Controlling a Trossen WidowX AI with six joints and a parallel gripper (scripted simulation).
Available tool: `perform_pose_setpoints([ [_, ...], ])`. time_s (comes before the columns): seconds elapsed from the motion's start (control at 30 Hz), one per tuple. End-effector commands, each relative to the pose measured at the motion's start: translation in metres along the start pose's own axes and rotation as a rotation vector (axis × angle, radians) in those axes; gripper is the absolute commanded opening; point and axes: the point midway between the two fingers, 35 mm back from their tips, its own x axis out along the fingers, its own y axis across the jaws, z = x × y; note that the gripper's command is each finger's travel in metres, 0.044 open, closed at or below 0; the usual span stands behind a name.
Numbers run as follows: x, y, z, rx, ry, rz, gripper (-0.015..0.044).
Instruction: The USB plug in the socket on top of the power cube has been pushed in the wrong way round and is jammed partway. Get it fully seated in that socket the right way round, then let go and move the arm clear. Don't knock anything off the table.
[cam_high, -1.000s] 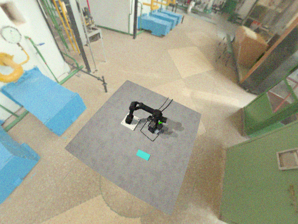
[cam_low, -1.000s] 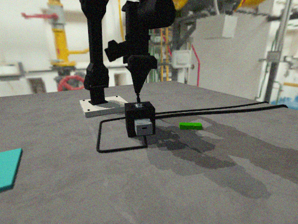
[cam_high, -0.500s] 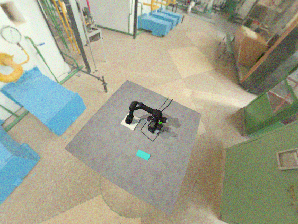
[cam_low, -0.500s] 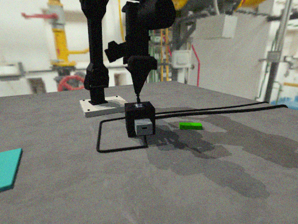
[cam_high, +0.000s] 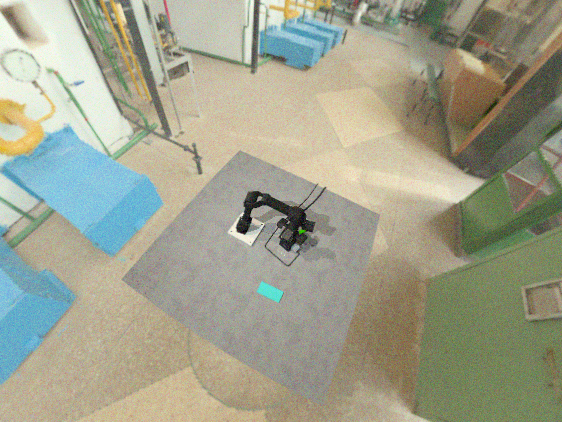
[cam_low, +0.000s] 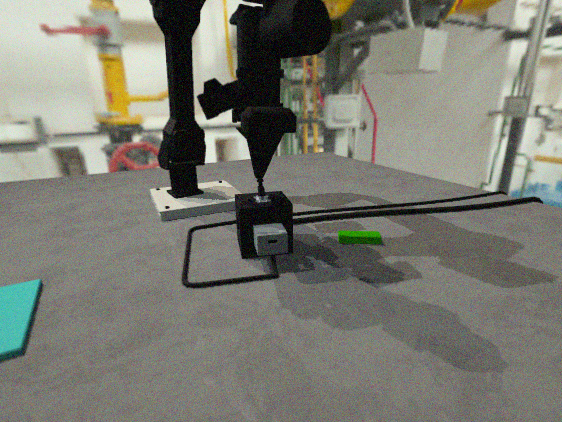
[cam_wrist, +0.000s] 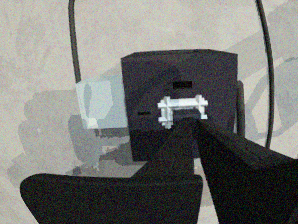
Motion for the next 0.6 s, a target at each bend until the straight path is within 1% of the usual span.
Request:
perform_pose_setpoints([
  [0.0,0.0012,0.0005,0.0004,0.005,-0.004,0.001,0.0],
  [0.57,0.0032,0.0005,0.0003,0.005,-0.004,0.001,0.0],
])
